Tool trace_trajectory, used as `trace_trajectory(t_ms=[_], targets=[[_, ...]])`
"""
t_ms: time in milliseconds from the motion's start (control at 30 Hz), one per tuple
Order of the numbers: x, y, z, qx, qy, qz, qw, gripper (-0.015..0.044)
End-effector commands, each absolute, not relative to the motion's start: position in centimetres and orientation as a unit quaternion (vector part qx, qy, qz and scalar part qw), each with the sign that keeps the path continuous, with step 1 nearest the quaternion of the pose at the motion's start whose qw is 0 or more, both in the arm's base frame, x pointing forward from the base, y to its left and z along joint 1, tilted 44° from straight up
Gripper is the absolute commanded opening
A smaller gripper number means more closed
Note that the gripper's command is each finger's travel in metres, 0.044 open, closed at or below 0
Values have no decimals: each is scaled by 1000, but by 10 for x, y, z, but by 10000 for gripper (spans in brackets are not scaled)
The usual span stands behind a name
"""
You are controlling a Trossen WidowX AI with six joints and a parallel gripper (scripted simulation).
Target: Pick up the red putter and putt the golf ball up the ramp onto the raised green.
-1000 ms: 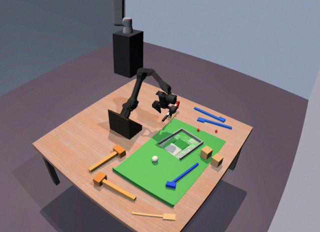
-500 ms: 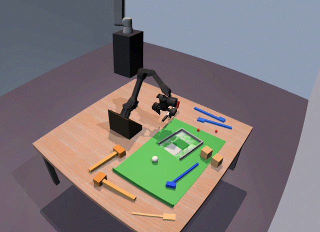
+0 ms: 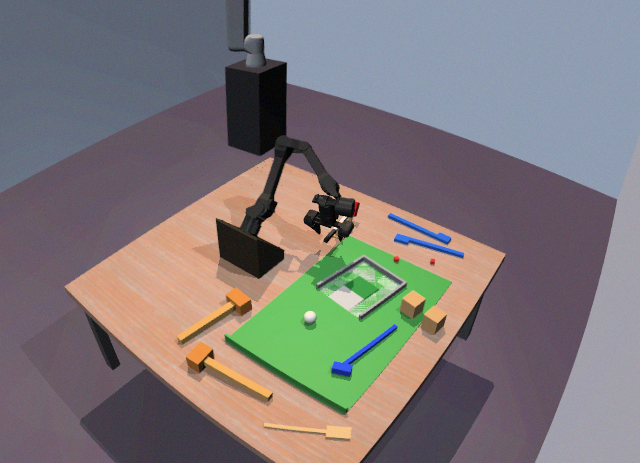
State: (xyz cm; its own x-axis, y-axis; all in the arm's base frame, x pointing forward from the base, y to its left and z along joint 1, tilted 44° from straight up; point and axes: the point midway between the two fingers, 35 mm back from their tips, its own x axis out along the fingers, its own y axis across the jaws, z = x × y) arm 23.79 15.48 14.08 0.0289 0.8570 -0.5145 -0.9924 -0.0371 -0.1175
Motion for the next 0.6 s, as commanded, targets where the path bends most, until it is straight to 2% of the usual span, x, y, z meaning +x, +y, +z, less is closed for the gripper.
trace_trajectory(t_ms=[0,567], targets=[[237,157,136,-231,150,681,678,440],[238,172,120,-230,150,681,679,440]])
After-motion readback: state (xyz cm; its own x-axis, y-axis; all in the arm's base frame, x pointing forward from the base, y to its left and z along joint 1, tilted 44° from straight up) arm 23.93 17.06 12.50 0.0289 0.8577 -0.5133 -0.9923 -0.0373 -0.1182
